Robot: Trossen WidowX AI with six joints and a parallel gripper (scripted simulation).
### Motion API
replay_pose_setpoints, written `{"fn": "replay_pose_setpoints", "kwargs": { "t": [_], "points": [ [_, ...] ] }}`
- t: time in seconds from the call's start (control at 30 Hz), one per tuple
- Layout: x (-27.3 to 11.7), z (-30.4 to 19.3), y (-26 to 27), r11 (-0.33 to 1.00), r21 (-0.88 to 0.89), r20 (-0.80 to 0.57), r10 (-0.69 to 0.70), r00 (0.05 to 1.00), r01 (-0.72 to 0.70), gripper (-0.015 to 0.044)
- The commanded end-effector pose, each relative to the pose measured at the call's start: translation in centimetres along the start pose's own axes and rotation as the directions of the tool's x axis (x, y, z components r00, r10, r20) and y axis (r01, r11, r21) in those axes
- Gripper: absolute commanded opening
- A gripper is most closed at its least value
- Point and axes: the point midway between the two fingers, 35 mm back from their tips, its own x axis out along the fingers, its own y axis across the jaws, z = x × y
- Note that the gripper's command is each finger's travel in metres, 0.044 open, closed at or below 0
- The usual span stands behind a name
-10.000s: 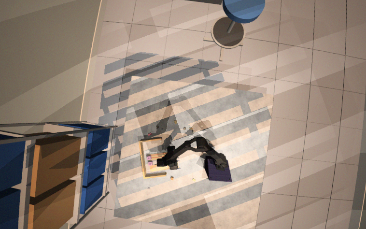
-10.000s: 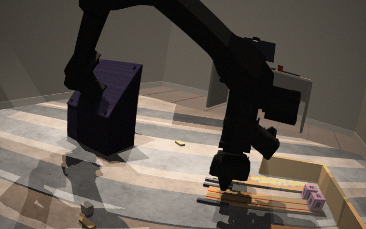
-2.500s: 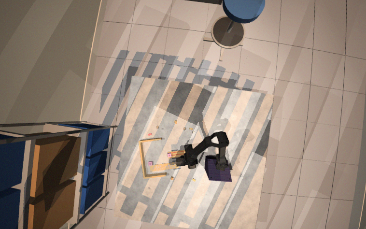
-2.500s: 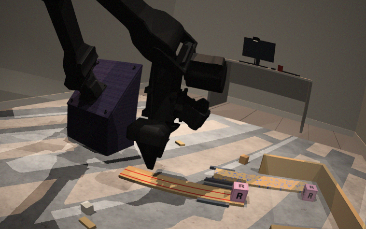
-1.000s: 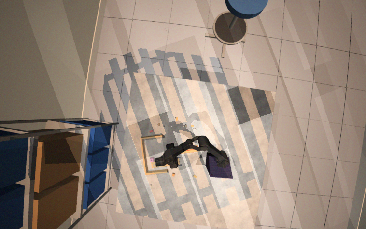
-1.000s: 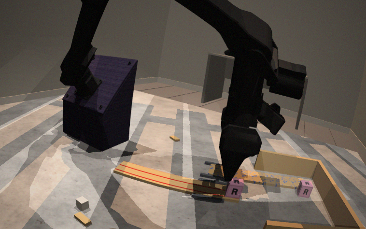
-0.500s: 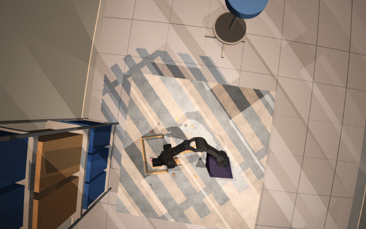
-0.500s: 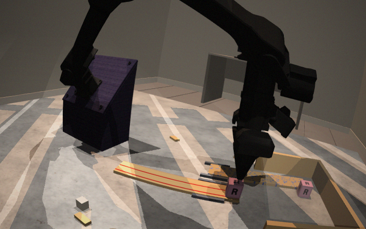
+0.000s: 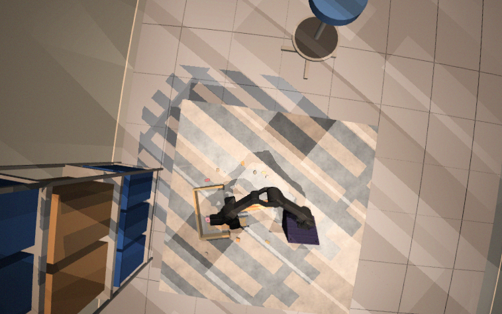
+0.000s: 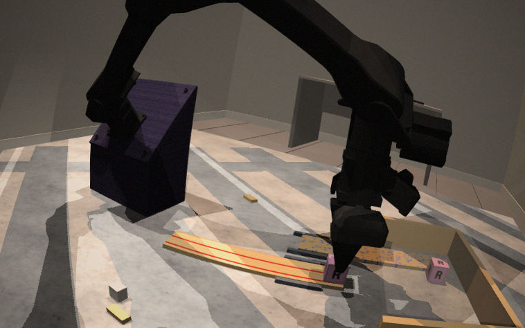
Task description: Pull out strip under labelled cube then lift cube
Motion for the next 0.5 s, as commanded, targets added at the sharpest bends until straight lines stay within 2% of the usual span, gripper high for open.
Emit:
{"fn": "replay_pose_setpoints", "kwargs": {
  "t": [0.0, 0.37, 0.47],
  "points": [
    [0.7, -0.1, 0.1, 1.0, -0.006, -0.001, -0.004, 1.0, 0.004, 0.025],
    [2.2, -0.1, 0.1, 1.0, -0.006, -0.001, -0.005, 1.0, 0.005, 0.025],
    [1.9, -0.1, 0.0, 1.0, 0.0, -0.002, -0.002, 1.0, 0.002, 0.0171]
  ]
}}
